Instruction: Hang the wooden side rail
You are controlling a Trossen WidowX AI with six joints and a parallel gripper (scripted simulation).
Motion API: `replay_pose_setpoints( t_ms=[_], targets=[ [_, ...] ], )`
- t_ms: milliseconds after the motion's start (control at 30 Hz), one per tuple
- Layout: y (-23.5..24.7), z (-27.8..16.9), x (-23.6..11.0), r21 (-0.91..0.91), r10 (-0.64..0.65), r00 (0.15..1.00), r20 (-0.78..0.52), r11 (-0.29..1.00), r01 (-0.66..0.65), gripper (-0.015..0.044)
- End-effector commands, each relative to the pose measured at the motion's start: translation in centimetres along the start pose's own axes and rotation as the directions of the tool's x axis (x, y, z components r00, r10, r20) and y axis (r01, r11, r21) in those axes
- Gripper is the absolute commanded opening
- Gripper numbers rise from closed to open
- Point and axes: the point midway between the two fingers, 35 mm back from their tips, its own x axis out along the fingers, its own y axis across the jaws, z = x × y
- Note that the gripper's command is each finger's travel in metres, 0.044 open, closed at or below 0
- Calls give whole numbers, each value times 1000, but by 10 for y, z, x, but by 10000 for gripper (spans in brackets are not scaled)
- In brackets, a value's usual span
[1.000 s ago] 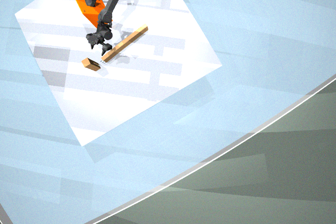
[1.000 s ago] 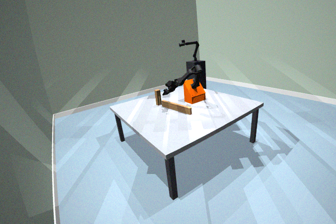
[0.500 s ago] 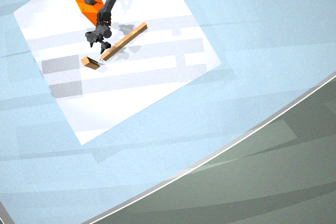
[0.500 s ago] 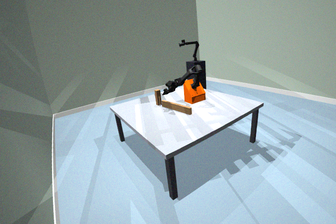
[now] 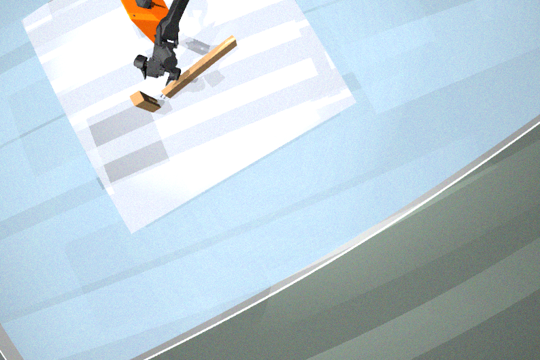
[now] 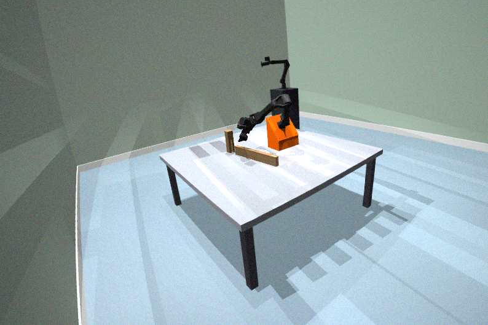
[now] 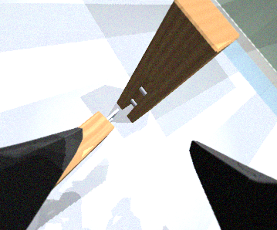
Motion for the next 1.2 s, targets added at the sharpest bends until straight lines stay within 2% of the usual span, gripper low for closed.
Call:
replay_pose_setpoints(
  t_ms=[0,167,333,500,667,833,1000,1067,1167],
  targets=[
    [5,3,2,-274,15,996,-85,961,-38,440],
    [9,4,2,-572,35,980,-197,807,-144,440],
    [14,4,0,-780,66,951,-302,556,-286,440],
    [21,5,-5,-880,105,911,-398,238,-411,440],
    [28,7,-12,-876,153,863,-482,-105,-471,440],
    [36,11,-22,-793,209,806,-553,-428,-433,440],
    [44,17,-33,-664,273,745,-609,-689,-290,440],
    [47,20,-37,-612,298,721,-625,-761,-216,440],
    [48,21,-39,-592,307,713,-631,-784,-186,440]
  ],
)
